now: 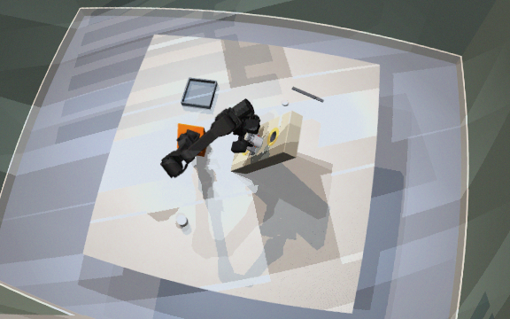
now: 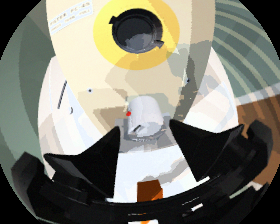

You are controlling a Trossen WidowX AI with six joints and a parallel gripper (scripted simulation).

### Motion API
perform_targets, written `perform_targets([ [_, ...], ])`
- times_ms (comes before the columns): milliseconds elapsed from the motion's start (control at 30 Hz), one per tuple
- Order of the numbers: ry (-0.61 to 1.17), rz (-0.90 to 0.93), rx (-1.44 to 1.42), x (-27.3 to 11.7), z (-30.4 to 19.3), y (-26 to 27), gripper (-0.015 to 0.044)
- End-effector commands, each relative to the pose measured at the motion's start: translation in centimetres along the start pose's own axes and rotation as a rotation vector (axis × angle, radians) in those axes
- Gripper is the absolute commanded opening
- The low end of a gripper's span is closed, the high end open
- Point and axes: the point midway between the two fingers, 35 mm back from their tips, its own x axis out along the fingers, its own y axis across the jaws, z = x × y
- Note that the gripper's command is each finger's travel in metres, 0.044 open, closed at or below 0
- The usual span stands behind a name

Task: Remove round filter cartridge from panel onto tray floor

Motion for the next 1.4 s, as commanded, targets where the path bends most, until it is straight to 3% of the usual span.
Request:
perform_targets([
  [0,-0.001,-0.005,-0.005,0.8,-0.1,-0.1,0.0305],
  [100,-0.001,-0.006,-0.005,1.0,-0.1,-0.2,0.0305],
  [167,0.0,-0.002,0.0,0.6,0.0,-0.1,0.0252],
  [533,0.0,-0.002,0.0,0.6,0.0,-0.1,0.0179],
  [767,0.0,-0.002,0.0,0.2,0.8,-0.1,0.0],
  [1000,-0.001,-0.001,0.0,-0.8,2.3,0.0,0.0],
  [1367,0.003,0.006,-0.003,-6.5,2.7,0.3,0.0],
])
